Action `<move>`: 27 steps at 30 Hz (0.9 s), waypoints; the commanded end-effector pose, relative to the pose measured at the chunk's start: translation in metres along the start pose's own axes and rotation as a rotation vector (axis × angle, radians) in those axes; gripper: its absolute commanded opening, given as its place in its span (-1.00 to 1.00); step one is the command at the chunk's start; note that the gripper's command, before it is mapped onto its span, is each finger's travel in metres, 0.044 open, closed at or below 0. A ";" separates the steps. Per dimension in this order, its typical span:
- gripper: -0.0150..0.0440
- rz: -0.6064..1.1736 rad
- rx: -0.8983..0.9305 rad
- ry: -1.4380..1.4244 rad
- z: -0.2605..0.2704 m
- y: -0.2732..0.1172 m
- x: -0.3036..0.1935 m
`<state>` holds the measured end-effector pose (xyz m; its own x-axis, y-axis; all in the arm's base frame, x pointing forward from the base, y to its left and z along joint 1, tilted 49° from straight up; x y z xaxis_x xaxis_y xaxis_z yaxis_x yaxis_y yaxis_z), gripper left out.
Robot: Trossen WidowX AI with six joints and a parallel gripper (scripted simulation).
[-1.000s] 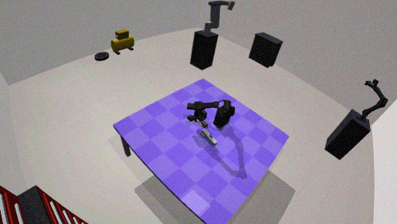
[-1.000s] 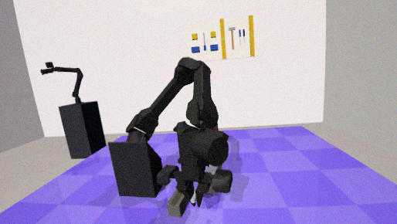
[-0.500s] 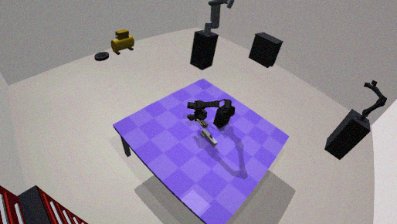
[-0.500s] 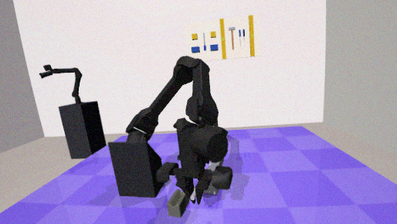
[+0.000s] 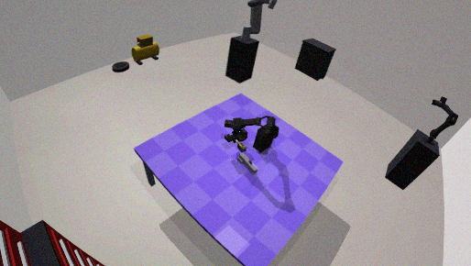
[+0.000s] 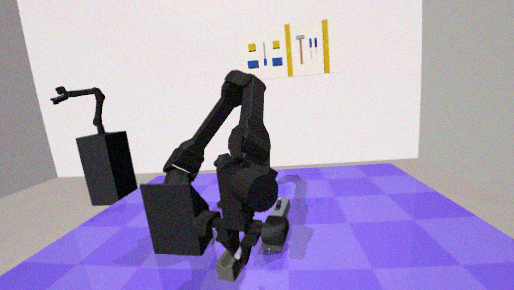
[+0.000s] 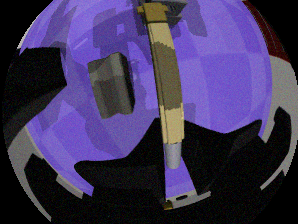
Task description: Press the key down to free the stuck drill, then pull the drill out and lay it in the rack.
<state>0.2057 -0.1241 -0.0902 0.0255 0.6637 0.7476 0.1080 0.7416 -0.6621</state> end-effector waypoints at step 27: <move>-0.49 0.003 0.003 0.000 0.053 0.002 0.000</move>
<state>0.1586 -0.1187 -0.0938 0.0274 0.6652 0.7461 0.1069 0.7402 -0.6638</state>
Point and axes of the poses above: the point midway between the two fingers, 35 mm back from their tips, its own y axis out along the fingers, its own z axis across the jaws, x = y × z, the point moved 7 cm from there along -y, back along the fingers, and after that the axes turned 11 degrees about -y, right-handed, at the moved point
